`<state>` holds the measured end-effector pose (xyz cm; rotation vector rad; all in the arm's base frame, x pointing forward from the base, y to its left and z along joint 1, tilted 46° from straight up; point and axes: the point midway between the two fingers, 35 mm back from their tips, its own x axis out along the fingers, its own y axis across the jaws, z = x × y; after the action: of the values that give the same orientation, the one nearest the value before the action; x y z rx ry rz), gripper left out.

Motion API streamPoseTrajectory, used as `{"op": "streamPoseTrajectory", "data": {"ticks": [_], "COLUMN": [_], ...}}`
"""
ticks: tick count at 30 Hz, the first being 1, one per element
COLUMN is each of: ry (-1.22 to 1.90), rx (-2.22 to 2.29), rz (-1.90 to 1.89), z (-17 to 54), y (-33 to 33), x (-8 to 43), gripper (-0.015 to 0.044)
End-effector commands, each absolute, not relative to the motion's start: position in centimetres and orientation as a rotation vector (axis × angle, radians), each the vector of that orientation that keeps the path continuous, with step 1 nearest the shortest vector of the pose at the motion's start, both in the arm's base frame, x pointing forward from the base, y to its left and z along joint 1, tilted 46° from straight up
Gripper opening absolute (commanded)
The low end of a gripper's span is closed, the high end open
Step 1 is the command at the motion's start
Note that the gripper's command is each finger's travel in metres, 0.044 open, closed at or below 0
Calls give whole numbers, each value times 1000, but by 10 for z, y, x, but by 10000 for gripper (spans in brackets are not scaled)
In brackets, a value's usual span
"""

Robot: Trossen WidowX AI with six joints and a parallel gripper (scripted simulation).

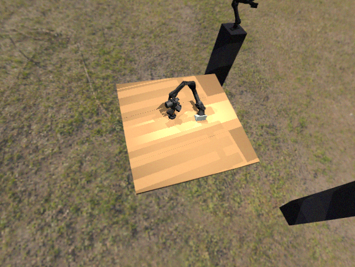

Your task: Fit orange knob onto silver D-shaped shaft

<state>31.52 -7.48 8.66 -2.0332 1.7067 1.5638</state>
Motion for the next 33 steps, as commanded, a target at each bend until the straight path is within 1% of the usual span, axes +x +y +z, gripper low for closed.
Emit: {"op": "streamPoseTrajectory", "data": {"ticks": [1,8,12,33], "ry": [1703,1702,1679,1681], "rx": [-2037,-2036,-2060,-2059], "rz": [1565,1566,1627,1623], "z": [86,89,88,84], "y": [-74,-70,-70,-77], "x": [315,316,317,314], "gripper": [0,0,0,0]}}
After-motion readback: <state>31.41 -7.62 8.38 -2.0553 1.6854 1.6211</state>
